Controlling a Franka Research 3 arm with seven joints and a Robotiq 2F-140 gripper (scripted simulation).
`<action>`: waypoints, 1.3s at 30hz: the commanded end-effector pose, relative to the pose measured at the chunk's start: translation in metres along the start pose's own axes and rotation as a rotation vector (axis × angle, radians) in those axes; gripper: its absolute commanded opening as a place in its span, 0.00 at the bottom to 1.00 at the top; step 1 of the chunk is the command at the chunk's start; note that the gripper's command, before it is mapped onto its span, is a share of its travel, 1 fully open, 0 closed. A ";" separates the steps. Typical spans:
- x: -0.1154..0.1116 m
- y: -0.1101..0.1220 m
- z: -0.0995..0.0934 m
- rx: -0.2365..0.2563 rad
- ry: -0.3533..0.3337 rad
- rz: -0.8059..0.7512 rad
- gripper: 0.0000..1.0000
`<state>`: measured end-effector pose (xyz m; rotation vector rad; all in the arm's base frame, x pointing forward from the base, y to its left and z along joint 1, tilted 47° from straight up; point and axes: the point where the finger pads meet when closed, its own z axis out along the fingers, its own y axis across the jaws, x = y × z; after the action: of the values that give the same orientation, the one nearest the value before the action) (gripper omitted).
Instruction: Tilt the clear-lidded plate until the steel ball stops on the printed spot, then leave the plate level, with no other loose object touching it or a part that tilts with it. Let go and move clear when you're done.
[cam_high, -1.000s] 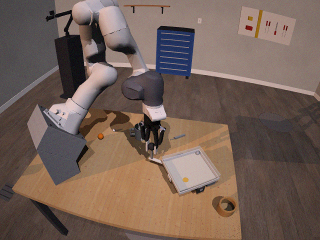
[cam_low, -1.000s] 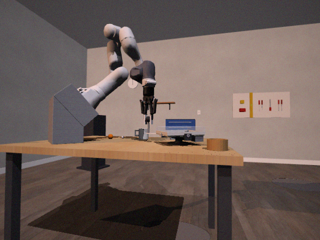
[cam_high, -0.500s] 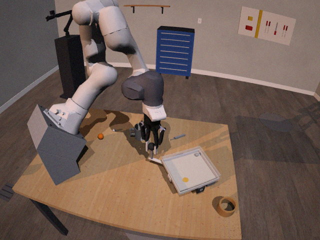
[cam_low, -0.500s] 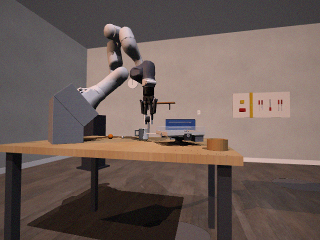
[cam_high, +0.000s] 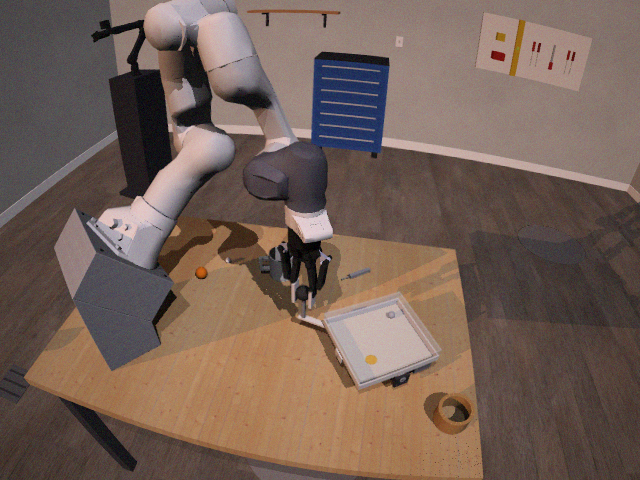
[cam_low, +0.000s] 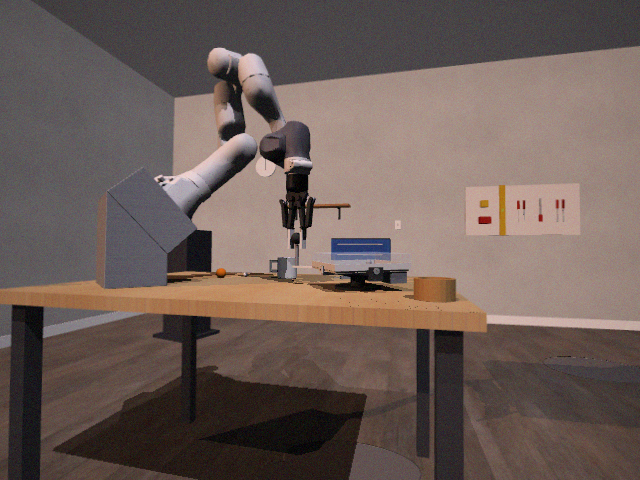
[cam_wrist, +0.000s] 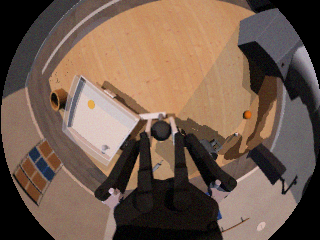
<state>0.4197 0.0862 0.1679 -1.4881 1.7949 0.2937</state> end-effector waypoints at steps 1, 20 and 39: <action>0.003 0.000 0.000 -0.001 0.004 0.001 0.00; 0.002 0.000 -0.001 -0.001 0.004 0.001 0.00; -0.004 0.000 0.000 -0.001 0.004 0.001 0.00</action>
<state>0.4198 0.0878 0.1699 -1.4931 1.7968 0.2899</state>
